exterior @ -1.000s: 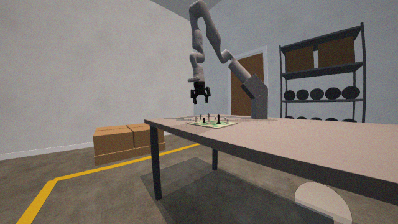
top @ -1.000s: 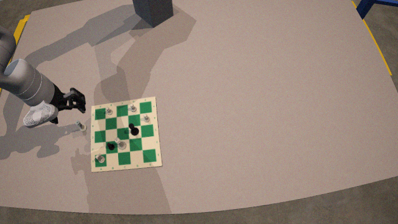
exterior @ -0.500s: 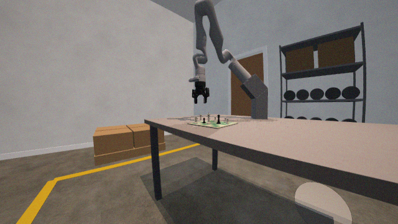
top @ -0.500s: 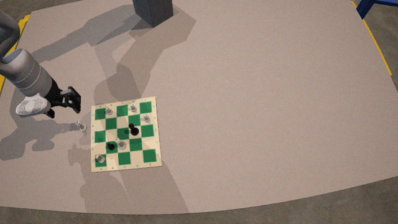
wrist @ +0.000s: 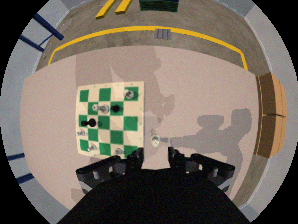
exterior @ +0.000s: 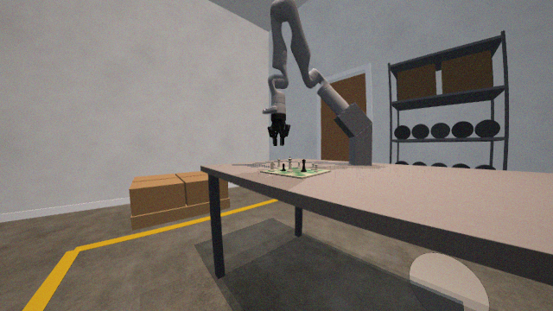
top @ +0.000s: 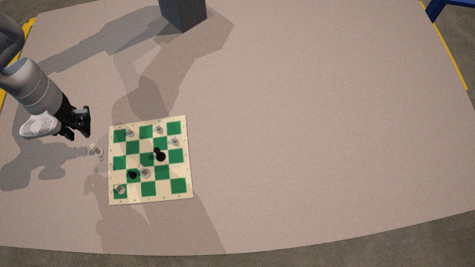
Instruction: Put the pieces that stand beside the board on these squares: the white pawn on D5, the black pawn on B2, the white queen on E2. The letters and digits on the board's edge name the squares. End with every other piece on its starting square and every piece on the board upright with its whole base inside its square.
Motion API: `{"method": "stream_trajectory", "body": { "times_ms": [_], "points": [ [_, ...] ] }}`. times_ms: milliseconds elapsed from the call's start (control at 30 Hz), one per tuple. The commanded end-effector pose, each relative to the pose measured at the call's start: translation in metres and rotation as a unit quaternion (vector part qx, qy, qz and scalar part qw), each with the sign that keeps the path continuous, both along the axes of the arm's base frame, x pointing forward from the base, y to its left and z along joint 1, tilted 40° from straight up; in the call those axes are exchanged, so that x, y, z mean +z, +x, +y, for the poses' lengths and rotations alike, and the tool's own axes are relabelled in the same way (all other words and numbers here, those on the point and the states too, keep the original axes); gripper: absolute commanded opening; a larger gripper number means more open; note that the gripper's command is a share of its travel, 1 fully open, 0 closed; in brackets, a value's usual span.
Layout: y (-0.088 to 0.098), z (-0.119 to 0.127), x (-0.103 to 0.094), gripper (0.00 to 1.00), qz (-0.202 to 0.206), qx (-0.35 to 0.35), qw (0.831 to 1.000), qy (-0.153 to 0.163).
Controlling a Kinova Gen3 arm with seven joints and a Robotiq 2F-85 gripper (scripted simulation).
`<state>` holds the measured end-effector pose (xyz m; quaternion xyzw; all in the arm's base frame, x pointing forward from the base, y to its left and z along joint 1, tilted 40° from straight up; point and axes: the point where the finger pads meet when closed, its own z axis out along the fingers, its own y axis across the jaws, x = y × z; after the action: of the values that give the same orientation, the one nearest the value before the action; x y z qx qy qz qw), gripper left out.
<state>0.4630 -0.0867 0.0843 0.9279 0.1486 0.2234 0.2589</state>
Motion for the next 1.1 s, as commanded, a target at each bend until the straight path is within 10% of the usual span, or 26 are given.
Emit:
{"method": "stream_trajectory", "body": {
  "times_ms": [0,1067],
  "points": [
    [0.0001,0.0003,0.0003,0.41,0.0,0.0,1.0,0.0],
    [0.0027,-0.002,-0.0041,0.41,0.001,0.001,1.0,0.001]
  ]
}}
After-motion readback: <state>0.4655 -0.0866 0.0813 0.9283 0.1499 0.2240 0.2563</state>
